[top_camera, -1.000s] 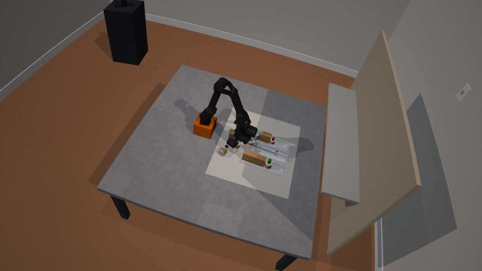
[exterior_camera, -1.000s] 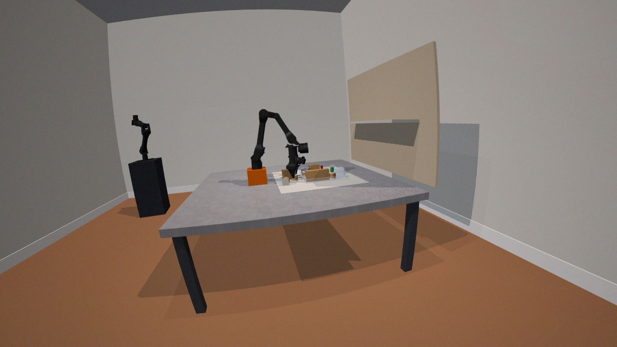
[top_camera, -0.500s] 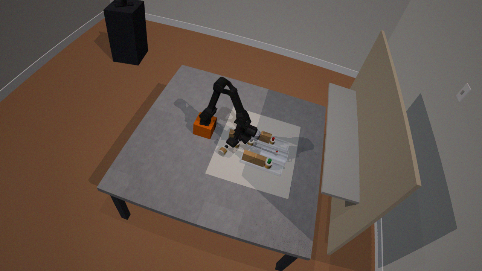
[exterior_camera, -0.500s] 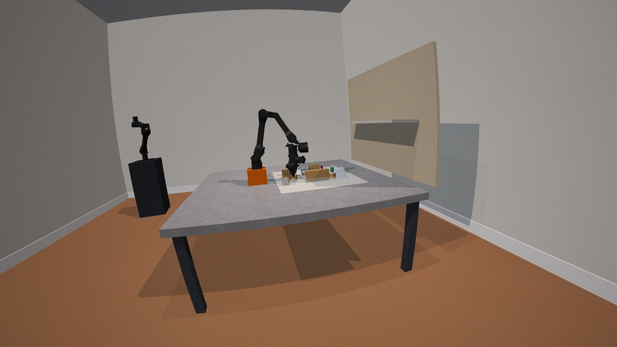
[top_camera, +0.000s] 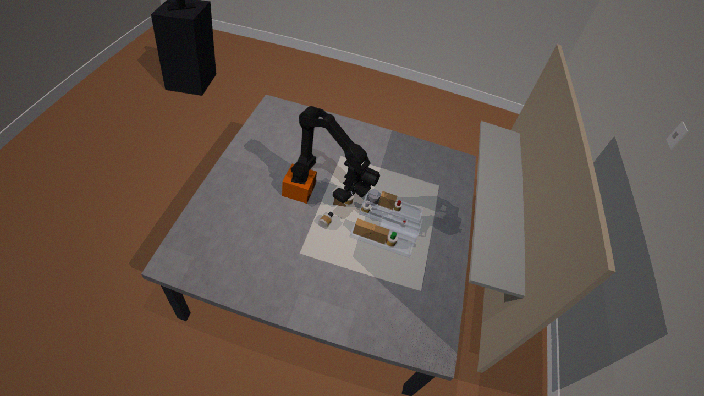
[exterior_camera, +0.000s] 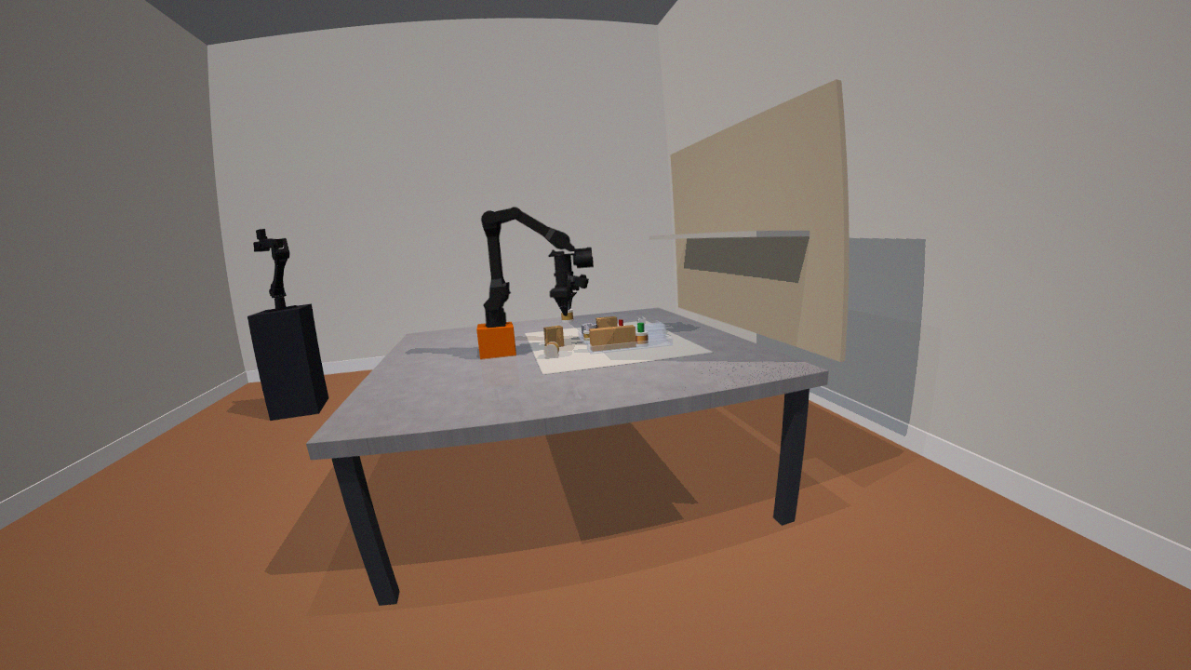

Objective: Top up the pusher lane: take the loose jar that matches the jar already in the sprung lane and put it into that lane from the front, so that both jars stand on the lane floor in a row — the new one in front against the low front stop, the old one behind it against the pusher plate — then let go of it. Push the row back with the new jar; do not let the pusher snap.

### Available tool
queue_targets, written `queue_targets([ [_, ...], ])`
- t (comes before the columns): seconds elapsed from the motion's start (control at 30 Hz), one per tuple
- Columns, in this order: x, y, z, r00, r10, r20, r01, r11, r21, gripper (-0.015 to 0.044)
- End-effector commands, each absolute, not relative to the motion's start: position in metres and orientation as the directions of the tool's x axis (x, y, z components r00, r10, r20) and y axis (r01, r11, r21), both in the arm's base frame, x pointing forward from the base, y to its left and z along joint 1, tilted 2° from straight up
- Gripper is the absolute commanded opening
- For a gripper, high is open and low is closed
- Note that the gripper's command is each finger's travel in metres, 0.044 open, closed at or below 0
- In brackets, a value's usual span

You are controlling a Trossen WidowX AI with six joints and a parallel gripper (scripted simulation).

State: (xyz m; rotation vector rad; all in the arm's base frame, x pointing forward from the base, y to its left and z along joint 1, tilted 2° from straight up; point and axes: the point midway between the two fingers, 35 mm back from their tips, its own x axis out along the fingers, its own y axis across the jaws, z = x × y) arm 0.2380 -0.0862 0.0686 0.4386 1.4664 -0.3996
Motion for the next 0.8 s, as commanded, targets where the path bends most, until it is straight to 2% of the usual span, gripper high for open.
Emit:
queue_targets([
  [0.0,0.234,-0.086,0.077,0.062,0.008,-0.998,0.511,0.859,0.039,0.0000],
  [0.5,0.286,-0.037,0.031,0.066,0.013,-0.998,0.210,0.977,0.027,0.0000],
  [0.77,0.288,-0.034,0.021,0.066,0.014,-0.998,0.195,0.980,0.026,0.0000],
])
